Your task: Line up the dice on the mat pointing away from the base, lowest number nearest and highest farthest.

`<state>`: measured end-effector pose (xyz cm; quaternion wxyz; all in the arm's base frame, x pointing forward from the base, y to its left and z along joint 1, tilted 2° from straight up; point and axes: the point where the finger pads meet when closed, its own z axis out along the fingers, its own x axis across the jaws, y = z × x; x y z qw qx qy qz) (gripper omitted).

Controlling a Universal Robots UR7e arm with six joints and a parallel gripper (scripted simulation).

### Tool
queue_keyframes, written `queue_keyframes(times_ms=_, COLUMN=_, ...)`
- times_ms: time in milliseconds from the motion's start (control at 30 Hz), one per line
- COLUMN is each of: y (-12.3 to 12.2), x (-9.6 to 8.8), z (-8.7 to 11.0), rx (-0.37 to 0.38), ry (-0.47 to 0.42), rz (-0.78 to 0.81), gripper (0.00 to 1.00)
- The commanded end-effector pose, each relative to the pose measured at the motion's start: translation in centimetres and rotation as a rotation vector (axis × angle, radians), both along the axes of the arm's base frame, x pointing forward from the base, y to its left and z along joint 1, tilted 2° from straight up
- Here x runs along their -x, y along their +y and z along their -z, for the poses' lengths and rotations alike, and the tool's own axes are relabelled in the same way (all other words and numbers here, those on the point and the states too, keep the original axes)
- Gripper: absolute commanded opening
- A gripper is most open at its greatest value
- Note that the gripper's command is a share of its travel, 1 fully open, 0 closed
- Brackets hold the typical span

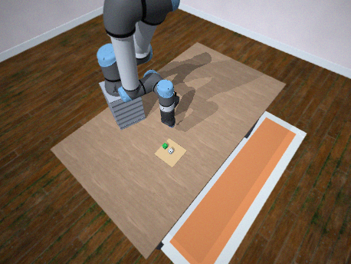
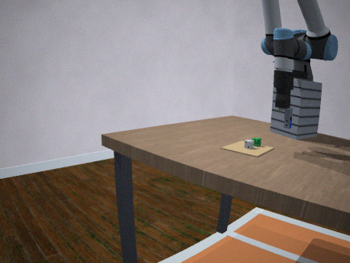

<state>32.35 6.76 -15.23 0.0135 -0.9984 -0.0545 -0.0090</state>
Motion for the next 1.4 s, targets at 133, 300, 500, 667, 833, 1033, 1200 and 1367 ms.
queue_keyframes(times_ms=133, y=0.0, x=0.3, z=-1.7, rx=-0.003, ry=0.006, rz=0.001, gripper=0.49)
queue_keyframes(times_ms=300, y=0.0, x=0.3, z=-1.9, rx=-0.002, ry=0.005, rz=0.001, gripper=0.49)
queue_keyframes(times_ms=500, y=0.0, x=0.2, z=-2.0, rx=-0.002, ry=0.004, rz=0.001, gripper=0.49)
queue_keyframes(times_ms=667, y=0.0, x=0.2, z=-2.0, rx=-0.002, ry=0.004, rz=0.001, gripper=0.49)
queue_keyframes(times_ms=833, y=0.0, x=0.1, z=-2.0, rx=-0.002, ry=0.004, rz=-0.001, gripper=0.49)
queue_keyframes(times_ms=1033, y=-0.3, x=-0.3, z=-1.9, rx=-0.001, ry=0.001, rz=-0.025, gripper=0.49)
queue_keyframes(times_ms=1200, y=-0.8, x=-0.9, z=-1.8, rx=0.0, ry=0.001, rz=-0.094, gripper=0.49)
queue_keyframes(times_ms=1367, y=-1.6, x=-2.1, z=-1.6, rx=0.001, ry=-0.003, rz=-0.217, gripper=0.49)
